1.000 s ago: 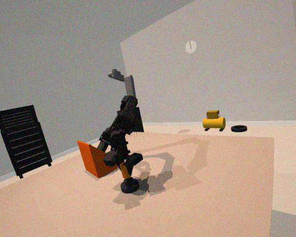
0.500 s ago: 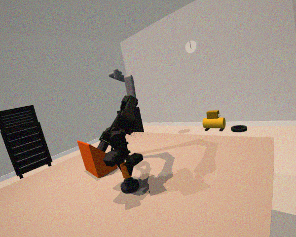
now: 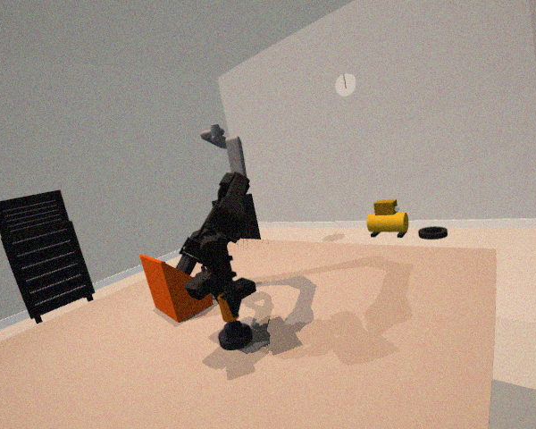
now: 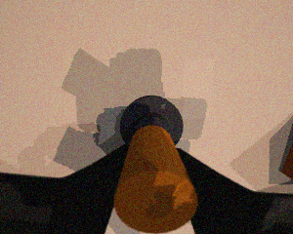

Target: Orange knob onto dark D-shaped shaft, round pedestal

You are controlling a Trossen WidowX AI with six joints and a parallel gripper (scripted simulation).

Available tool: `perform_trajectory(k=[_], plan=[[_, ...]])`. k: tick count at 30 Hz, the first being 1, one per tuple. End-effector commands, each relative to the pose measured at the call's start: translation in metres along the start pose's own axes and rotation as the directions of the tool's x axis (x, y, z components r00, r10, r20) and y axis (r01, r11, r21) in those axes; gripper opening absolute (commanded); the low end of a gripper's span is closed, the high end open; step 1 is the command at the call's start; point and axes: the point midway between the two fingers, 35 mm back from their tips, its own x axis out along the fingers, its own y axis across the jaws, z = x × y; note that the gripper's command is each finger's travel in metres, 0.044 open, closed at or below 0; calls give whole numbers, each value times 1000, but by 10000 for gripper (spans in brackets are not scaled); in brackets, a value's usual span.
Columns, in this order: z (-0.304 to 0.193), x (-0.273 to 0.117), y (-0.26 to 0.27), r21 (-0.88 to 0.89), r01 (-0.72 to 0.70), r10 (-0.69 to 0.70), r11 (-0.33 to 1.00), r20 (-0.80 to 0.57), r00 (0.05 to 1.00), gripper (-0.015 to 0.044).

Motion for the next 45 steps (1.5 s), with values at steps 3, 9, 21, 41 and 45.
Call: perform_trajectory(k=[3,9,21,41,45], plan=[[2,2,-1,36,-3,3,999,-1,1000,0],[1,3,-1,36,-3,3,999,-1,1000,0],[0,1,0,36,-3,3,999,-1,1000,0],[2,3,-1,243,-3,3,970,-1,1000,0],[1,3,0,243,-3,3,970,-1,1000,0]])
